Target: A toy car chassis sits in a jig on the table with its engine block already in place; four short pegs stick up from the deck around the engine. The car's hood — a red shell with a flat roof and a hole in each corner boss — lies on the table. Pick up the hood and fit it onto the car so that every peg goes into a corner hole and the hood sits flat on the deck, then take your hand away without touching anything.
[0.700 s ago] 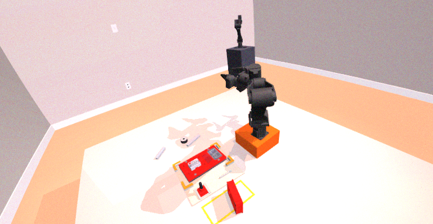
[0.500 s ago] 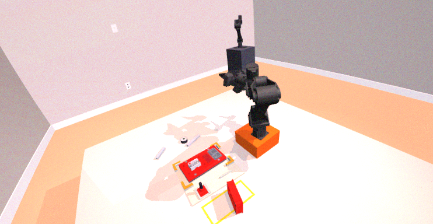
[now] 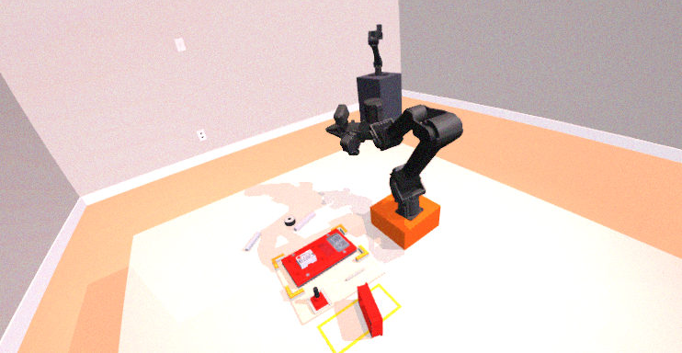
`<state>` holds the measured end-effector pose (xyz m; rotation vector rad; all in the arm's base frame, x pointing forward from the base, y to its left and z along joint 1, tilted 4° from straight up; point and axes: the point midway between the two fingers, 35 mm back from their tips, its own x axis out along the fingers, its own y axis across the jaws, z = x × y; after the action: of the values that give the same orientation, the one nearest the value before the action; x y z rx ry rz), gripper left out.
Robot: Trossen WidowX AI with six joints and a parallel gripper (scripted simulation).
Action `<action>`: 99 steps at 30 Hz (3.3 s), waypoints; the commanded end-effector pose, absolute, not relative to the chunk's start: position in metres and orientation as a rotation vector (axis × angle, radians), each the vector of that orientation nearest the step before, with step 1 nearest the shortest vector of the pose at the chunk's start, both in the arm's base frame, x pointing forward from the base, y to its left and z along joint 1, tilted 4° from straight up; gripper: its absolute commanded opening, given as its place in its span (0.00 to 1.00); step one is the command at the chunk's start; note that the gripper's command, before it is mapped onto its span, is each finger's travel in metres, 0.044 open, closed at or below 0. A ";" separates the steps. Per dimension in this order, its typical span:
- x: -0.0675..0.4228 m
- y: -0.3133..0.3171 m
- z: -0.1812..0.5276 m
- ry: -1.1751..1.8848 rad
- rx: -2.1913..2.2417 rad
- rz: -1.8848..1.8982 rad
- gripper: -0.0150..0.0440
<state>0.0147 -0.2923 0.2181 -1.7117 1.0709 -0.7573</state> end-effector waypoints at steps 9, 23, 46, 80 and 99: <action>0.143 -0.295 0.187 0.531 -0.704 -0.629 0.25; 0.235 -0.246 0.157 0.464 0.030 -0.463 0.25; 0.324 -0.089 0.109 0.778 1.043 -0.466 0.25; 0.248 0.148 0.074 0.940 1.551 -1.429 0.25; 0.251 0.149 0.050 0.938 1.552 -1.431 0.25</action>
<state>0.2513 0.1497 0.0657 1.5564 0.9462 -1.4162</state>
